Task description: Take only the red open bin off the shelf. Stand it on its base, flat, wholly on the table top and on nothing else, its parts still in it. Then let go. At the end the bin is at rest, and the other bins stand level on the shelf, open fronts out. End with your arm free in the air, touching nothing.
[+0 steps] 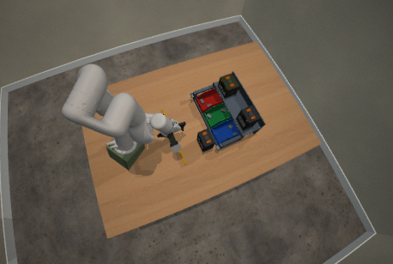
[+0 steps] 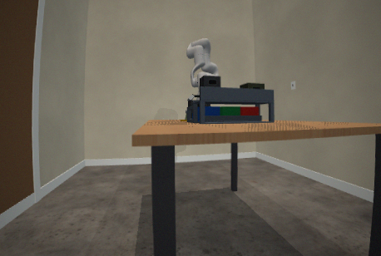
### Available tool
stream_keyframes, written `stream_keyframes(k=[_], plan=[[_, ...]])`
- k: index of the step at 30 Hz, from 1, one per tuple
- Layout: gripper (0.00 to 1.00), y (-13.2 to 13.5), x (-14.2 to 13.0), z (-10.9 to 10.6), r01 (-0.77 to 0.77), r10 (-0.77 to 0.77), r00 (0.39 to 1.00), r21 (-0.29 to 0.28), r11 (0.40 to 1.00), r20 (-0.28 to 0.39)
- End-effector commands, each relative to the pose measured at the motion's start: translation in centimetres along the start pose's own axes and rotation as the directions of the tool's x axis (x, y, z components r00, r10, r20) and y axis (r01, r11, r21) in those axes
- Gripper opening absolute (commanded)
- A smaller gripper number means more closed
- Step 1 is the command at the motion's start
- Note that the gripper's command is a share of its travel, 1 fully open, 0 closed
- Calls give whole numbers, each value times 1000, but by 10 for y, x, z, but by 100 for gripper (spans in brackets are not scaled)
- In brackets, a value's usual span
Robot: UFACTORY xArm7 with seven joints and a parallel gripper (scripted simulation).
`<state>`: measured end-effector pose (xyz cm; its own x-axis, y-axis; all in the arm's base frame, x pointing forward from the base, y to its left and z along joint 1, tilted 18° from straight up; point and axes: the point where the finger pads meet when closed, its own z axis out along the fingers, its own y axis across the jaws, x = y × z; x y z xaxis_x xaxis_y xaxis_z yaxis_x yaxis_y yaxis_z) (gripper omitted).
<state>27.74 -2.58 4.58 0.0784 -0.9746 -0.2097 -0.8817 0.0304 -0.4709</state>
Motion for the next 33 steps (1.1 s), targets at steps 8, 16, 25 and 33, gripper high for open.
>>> stream_keyframes(k=[8, 16, 25, 33], plan=[[100, -3, -5, -55, -9, -2, 999, -237, 972, -43], [100, -3, -5, -55, -9, -2, 999, -237, 972, -43], [100, -3, -5, -55, -9, -2, 999, -237, 972, -43], [100, -3, -5, -55, -9, -2, 999, -237, 972, -43]])
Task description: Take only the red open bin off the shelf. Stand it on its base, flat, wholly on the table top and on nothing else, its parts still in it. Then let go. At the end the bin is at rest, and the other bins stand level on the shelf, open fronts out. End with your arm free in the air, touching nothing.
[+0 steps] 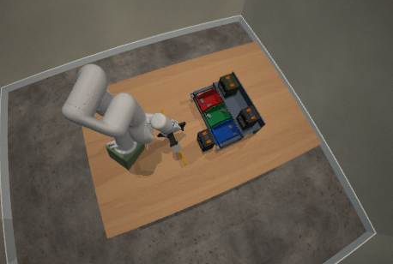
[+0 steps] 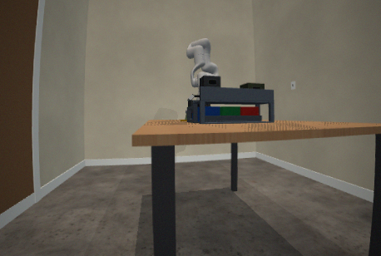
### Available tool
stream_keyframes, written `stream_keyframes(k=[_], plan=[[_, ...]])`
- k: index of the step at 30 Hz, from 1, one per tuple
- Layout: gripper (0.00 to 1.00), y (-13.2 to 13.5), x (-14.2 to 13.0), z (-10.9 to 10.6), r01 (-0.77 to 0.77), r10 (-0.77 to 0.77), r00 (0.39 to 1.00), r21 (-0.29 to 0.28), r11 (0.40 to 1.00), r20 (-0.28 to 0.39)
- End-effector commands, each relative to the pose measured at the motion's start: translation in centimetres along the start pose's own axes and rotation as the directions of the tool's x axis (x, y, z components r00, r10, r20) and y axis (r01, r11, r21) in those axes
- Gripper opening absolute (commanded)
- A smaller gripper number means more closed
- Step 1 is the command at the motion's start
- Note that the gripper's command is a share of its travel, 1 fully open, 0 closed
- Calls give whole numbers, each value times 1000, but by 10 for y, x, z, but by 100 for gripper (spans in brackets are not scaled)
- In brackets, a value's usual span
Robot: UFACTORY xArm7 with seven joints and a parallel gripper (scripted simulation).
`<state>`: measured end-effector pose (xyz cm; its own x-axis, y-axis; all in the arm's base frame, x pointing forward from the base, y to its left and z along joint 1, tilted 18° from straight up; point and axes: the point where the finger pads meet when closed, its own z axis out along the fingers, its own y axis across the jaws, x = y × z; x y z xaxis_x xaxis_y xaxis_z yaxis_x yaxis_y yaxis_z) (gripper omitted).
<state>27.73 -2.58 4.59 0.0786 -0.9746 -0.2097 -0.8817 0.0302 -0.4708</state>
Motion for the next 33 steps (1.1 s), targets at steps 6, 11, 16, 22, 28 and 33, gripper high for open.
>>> stream_keyframes(k=[6, 11, 16, 22, 28, 33], plan=[[100, -3, -5, -55, -9, -2, 999, -237, 972, -43], [100, -3, -5, -55, -9, -2, 999, -237, 972, -43], [100, -3, -5, -55, -9, -2, 999, -237, 972, -43], [100, -3, -5, -55, -9, -2, 999, -237, 972, -43], [100, -3, -5, -55, -9, -2, 999, -237, 972, -43], [100, -3, -5, -55, -9, -2, 999, -237, 972, -43]])
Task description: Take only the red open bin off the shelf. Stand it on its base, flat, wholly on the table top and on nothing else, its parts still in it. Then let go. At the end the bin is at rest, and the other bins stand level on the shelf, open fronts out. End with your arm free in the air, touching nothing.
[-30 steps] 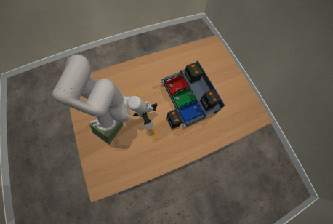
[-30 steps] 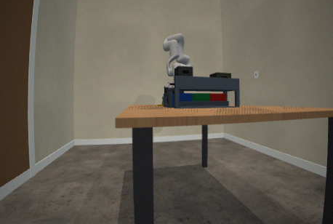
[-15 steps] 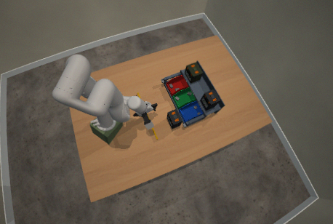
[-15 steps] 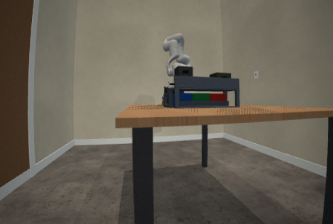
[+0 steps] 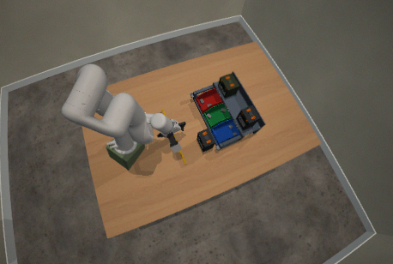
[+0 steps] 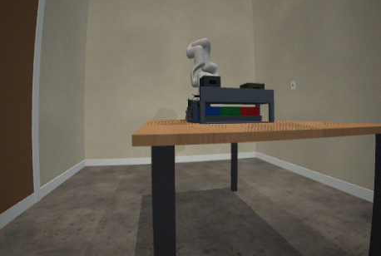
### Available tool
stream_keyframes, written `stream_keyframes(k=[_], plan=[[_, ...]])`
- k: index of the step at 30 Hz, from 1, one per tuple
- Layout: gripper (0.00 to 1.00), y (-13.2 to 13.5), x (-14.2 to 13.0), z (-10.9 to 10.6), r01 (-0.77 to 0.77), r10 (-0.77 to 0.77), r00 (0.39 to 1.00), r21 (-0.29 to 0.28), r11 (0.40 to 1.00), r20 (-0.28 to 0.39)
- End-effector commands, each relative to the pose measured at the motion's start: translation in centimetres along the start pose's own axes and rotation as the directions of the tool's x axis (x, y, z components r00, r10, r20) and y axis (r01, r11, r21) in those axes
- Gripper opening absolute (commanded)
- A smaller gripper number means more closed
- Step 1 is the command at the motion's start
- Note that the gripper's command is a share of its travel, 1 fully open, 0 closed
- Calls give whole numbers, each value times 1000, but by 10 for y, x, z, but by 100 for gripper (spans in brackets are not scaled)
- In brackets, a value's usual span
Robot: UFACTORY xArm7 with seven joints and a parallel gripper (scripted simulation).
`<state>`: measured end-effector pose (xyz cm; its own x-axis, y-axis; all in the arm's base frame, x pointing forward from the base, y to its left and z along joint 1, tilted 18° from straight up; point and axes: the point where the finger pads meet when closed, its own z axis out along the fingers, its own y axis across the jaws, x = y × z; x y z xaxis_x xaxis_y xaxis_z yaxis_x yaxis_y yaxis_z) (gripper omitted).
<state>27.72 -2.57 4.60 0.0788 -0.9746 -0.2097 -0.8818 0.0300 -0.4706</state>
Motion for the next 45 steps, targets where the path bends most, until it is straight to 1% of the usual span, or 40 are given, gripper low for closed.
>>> stream_keyframes(k=[1, 12, 13, 17, 29, 30, 34, 45], plan=[[100, -3, -5, -55, -9, -1, 999, -236, 972, -43], [100, -3, -5, -55, -9, -1, 999, -236, 972, -43], [100, -1, -1, -11, -1, 0, 1000, -47, 999, -9], [100, -3, -5, -55, -9, -1, 999, -236, 972, -43], [100, -3, -5, -55, -9, -1, 999, -236, 972, -43], [100, -1, -1, -11, -1, 0, 1000, -47, 999, -9], [100, -3, -5, -55, -9, -1, 999, -236, 972, -43], [100, -3, -5, -55, -9, -1, 999, -236, 972, -43]])
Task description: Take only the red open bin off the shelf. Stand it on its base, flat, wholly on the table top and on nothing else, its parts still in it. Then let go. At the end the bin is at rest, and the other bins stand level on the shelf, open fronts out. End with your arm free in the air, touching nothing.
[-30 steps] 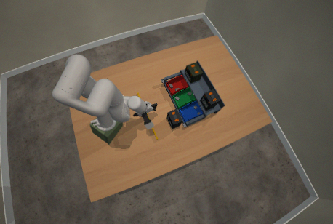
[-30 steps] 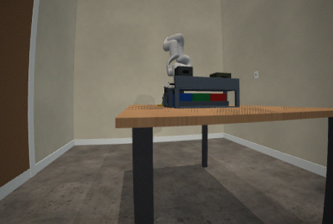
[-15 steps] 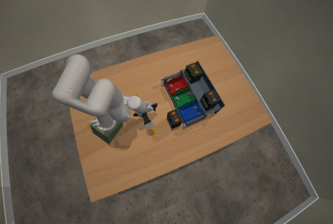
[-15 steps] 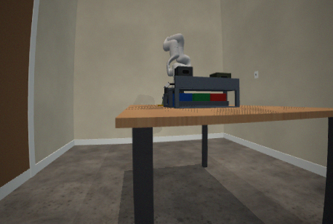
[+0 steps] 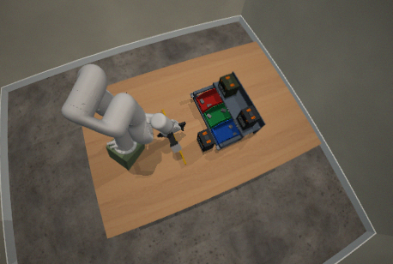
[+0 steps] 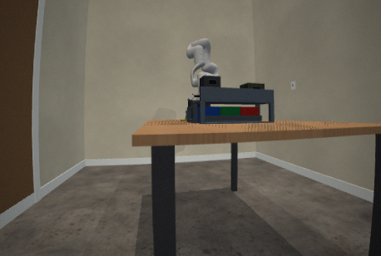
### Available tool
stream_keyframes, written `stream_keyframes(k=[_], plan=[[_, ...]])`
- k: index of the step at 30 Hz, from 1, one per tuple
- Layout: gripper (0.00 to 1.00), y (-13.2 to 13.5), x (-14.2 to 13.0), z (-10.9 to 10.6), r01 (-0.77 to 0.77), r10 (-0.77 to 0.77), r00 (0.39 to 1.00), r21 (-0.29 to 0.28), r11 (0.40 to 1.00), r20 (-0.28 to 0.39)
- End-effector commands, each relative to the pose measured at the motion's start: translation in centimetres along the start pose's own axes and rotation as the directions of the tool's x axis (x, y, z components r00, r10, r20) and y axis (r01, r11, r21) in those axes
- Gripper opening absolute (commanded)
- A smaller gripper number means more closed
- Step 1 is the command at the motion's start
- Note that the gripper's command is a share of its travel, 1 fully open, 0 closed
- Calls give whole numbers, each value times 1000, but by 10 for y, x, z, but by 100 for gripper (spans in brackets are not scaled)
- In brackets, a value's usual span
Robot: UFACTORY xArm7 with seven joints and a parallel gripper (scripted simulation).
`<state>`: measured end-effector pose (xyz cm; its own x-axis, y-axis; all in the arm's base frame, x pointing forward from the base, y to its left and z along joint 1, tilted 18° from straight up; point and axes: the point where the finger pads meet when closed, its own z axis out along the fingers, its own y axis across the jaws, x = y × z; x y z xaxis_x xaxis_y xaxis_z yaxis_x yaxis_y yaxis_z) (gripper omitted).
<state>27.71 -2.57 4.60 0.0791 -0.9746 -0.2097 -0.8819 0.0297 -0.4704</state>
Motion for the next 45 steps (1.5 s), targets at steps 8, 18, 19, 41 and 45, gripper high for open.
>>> stream_keyframes(k=[8, 18, 19, 41, 45], plan=[[100, -3, -5, -55, -9, -1, 999, -236, 972, -43], [100, -3, -5, -55, -9, -1, 999, -236, 972, -43], [100, -1, -1, -11, -1, 0, 1000, -47, 999, -9], [100, -3, -5, -55, -9, -1, 999, -236, 972, -43], [100, -3, -5, -55, -9, -1, 999, -236, 972, -43]])
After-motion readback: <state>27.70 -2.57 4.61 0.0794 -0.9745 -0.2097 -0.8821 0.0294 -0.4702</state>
